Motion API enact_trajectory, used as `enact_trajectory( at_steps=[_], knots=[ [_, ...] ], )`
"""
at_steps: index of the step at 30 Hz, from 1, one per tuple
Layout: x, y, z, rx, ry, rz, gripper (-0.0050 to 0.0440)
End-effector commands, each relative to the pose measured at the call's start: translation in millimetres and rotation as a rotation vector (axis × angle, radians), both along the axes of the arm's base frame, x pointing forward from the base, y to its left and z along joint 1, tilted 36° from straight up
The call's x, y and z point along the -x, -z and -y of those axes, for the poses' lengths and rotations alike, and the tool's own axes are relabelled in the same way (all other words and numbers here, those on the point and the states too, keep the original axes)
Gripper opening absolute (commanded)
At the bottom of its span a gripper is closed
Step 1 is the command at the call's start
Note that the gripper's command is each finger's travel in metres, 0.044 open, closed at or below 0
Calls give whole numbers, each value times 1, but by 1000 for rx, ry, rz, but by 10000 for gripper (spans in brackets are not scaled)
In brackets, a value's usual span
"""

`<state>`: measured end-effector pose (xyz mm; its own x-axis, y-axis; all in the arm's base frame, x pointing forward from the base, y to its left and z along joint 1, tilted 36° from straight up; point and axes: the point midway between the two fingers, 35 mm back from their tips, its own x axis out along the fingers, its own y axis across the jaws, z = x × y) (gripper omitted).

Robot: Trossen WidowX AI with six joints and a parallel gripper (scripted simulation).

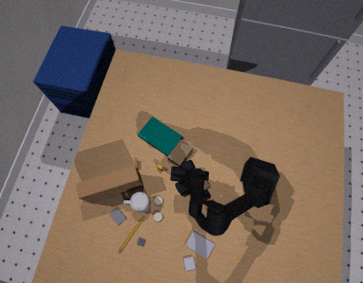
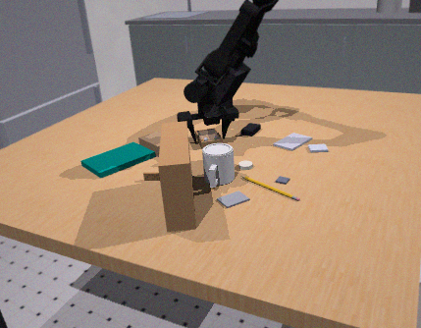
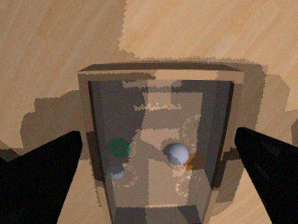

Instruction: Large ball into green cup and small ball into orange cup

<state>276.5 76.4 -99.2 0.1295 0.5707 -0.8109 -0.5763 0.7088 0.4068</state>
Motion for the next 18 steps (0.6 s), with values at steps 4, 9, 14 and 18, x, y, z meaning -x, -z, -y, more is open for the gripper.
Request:
enact_trajectory(
  at_steps=[4, 9, 14, 18],
  knots=[
    [2, 4, -2, 1, 2, -11, 416],
    [2, 4, -2, 1, 2, -11, 365],
    [2, 4, -2, 1, 2, -11, 332],
    [2, 4, -2, 1, 2, -11, 319]
  ],
)
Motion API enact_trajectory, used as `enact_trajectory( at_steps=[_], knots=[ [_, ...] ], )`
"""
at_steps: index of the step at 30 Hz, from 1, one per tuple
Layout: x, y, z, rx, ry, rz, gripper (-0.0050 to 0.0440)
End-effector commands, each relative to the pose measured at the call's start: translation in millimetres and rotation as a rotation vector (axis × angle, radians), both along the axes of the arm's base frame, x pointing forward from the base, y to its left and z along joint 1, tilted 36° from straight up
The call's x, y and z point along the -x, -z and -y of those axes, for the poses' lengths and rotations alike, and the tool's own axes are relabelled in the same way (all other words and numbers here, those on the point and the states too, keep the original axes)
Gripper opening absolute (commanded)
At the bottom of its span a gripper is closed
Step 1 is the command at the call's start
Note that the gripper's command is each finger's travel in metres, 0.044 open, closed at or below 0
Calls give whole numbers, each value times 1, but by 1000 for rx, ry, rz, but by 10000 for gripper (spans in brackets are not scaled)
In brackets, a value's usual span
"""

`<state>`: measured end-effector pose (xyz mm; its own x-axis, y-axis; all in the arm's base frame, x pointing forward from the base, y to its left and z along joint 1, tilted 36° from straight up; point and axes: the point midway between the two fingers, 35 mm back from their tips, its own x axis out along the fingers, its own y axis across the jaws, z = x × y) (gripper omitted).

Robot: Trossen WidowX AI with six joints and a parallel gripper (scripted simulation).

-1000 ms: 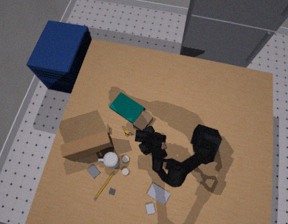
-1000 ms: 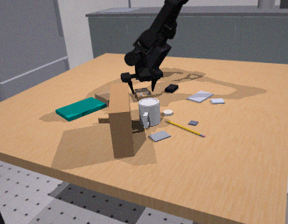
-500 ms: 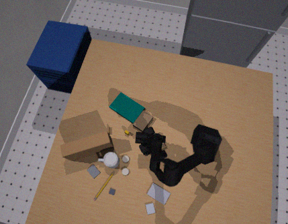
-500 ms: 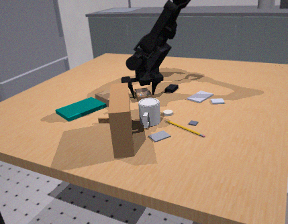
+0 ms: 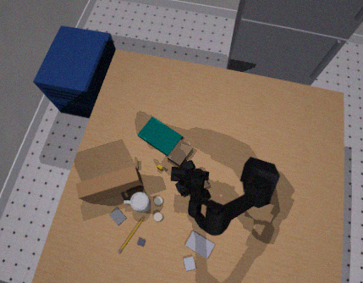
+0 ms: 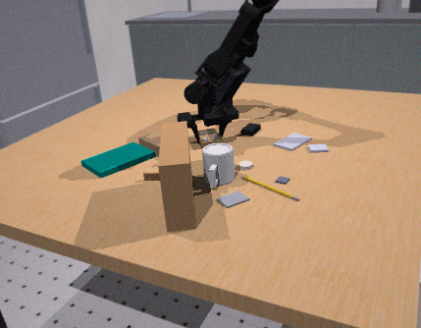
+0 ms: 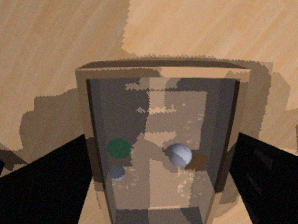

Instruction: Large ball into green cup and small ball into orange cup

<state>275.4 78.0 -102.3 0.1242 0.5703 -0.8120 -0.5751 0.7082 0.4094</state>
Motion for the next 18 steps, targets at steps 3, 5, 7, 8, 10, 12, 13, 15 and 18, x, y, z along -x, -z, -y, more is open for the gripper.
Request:
enact_trajectory(
  at_steps=[3, 5, 7, 8, 10, 12, 13, 15, 18],
  knots=[
    [1, -2, 2, 1, 4, -6, 264],
    [1, -8, 7, 1, 4, -6, 216],
    [2, -19, 14, 2, 4, -6, 168],
    [2, -24, 18, 2, 4, -6, 144],
    [4, -35, 25, 2, 4, -6, 96],
    [6, -45, 31, 1, 4, -6, 48],
    [7, -47, 33, 1, 4, -6, 24],
    [7, -48, 34, 0, 4, -6, 0],
    [7, -48, 33, 0, 4, -6, 0]
  ],
)
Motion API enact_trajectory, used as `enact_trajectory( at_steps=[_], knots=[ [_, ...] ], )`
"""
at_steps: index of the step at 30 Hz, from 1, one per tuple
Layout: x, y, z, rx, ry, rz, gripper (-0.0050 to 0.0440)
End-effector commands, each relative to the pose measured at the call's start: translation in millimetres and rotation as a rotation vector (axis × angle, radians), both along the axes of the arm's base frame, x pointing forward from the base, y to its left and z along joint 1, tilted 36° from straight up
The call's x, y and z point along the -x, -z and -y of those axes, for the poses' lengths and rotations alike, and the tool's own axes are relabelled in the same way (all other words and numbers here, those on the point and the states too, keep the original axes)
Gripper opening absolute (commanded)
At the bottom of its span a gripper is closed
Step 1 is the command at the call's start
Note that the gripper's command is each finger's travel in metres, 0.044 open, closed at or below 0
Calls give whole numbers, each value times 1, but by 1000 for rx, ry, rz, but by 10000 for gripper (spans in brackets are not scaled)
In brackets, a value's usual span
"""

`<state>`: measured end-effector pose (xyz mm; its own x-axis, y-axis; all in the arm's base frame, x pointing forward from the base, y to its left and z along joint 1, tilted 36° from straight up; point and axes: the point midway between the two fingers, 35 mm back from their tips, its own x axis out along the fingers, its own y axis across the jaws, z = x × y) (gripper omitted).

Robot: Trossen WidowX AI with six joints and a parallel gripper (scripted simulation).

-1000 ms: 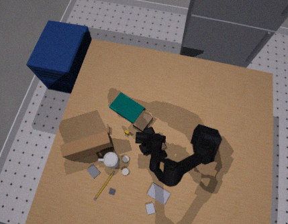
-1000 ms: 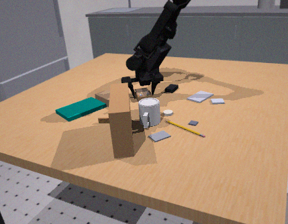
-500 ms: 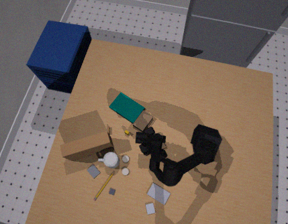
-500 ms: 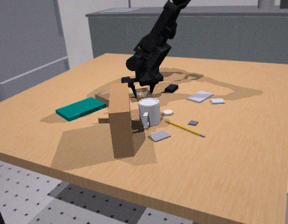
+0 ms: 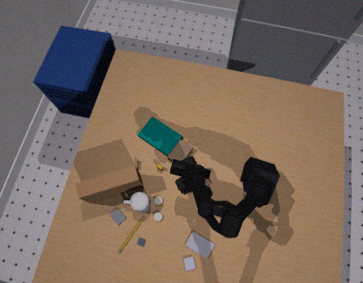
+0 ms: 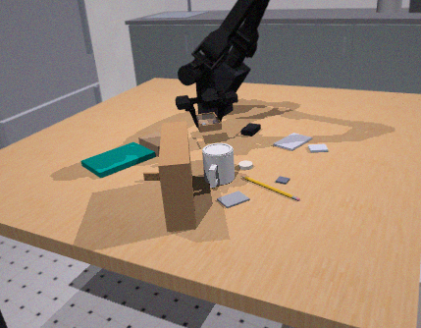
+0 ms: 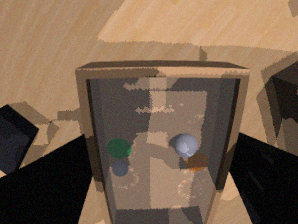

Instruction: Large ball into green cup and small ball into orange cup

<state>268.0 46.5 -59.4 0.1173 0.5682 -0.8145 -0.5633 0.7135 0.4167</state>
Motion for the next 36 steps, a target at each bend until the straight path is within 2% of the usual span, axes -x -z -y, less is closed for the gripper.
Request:
enact_trajectory(
  at_steps=[1, 36],
  knots=[
    [0, -4, 2, -2, -3, 8, 0],
    [-1, 1, -1, 21, -18, -30, 0]
  ],
)
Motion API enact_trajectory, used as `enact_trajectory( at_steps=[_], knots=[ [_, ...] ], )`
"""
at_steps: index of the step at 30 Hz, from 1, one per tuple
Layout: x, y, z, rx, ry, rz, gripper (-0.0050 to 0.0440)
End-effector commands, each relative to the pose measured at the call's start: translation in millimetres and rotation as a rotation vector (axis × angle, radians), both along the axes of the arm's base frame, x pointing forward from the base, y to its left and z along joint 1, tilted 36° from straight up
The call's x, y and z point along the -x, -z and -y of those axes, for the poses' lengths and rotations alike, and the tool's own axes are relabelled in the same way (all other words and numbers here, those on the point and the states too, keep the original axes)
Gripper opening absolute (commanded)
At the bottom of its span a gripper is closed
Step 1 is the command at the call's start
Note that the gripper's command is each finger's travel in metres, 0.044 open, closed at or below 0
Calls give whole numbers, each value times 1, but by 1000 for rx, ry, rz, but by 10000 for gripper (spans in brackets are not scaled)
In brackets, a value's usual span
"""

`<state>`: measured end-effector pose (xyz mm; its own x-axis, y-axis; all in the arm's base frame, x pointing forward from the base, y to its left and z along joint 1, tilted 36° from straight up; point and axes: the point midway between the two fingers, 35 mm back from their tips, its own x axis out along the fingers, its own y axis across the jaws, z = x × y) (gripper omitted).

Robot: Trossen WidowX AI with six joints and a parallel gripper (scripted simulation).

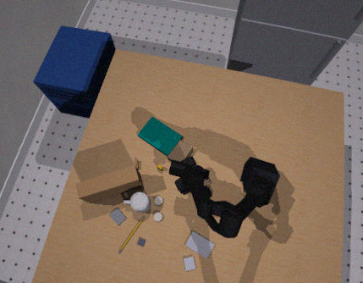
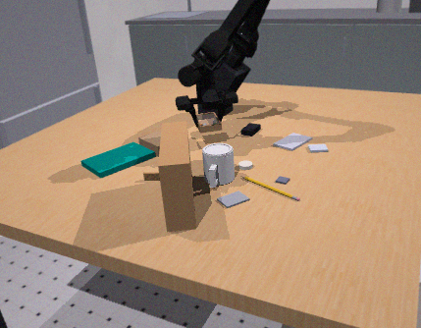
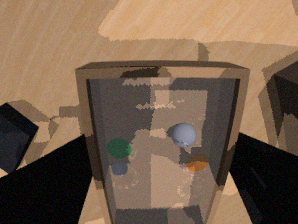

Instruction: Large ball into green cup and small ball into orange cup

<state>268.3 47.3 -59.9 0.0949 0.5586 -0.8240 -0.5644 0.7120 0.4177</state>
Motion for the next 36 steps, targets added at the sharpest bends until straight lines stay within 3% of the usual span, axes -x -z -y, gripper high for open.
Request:
enact_trajectory(
  at_steps=[1, 20, 36],
  knots=[
    [-1, 1, 0, 8, -5, -11, 0],
    [0, 0, 0, -15, 19, 28, 0],
    [4, -1, -4, 155, 97, 112, 0]
  ],
)
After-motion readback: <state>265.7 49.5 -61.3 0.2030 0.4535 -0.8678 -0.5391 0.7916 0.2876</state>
